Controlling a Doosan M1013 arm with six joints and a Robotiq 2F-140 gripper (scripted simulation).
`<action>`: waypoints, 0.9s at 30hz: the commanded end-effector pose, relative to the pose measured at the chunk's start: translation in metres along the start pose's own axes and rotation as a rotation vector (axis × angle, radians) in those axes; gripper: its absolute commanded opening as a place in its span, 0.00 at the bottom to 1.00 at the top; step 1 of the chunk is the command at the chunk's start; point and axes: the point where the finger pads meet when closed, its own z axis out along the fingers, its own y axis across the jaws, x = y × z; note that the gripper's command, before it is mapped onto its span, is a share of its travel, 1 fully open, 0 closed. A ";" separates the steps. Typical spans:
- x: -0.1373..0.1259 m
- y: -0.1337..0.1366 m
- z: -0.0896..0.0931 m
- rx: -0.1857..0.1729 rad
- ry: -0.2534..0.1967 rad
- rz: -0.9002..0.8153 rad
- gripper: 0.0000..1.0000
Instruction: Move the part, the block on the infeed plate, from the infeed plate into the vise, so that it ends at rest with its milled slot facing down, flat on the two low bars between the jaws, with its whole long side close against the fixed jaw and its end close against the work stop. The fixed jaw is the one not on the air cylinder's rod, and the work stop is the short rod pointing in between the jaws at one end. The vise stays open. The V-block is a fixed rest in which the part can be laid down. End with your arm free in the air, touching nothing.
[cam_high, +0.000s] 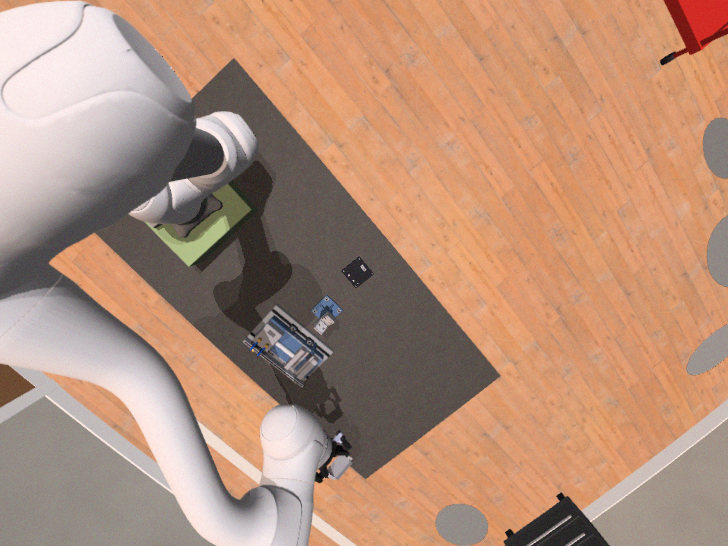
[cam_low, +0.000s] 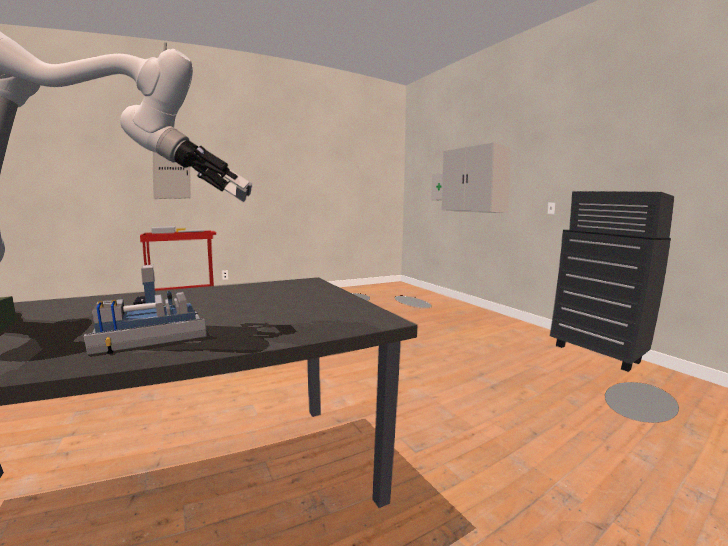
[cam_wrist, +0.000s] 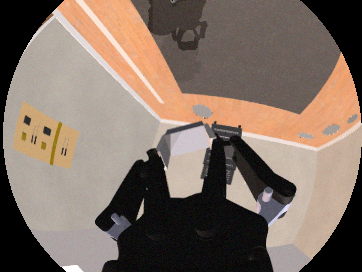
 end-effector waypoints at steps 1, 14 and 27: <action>-0.021 -0.002 0.005 -0.016 -0.064 -0.120 0.00; -0.061 0.022 0.009 -0.090 -0.229 -0.573 0.00; -0.067 0.057 0.007 -0.174 -0.354 -0.986 0.00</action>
